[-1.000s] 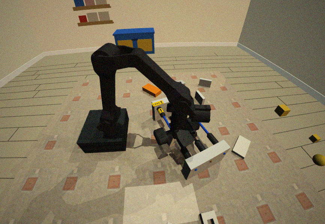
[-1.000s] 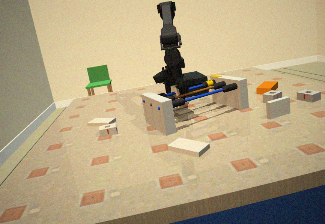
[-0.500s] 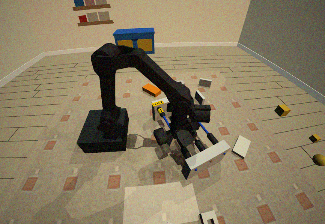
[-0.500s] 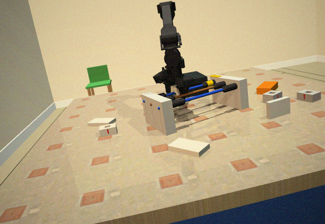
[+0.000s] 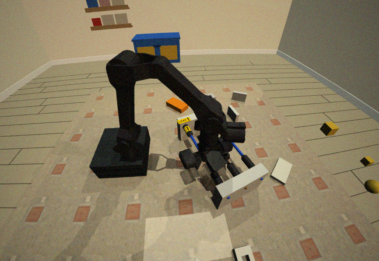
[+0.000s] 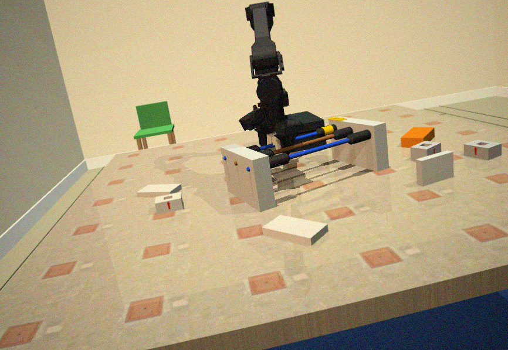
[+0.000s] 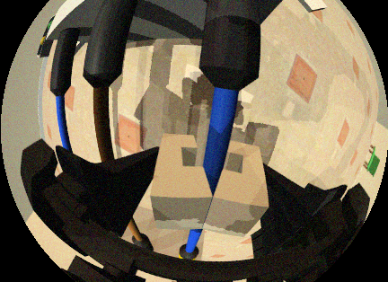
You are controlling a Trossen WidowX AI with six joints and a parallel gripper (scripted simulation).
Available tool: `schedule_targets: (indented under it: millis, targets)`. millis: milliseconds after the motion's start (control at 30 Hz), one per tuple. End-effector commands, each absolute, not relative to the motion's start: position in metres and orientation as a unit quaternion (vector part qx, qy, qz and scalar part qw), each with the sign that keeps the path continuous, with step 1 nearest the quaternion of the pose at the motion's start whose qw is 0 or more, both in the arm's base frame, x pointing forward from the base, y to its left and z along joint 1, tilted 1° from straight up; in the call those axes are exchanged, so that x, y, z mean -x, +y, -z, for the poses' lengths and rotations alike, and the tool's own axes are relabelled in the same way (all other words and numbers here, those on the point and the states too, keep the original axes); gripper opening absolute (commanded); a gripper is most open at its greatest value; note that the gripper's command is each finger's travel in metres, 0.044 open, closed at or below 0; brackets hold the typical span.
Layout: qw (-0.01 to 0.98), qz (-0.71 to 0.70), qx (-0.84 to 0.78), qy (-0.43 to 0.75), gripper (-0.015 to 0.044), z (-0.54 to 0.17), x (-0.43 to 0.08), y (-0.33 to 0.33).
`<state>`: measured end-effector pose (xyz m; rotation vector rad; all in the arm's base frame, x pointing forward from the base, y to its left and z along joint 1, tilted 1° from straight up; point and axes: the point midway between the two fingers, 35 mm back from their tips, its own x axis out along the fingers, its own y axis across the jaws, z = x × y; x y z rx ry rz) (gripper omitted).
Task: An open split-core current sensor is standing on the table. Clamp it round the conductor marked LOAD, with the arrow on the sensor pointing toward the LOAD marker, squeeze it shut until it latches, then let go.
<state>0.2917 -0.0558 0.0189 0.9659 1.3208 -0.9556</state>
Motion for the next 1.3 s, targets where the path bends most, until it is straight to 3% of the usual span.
schedule_targets:
  millis: [0,1267]
  targets:
    - [0.584,0.409,-0.414,0.565,0.0,-0.019,-0.292,-0.056]
    - [0.587,0.408,-0.417,0.561,0.0,-0.036,-0.291,-0.056]
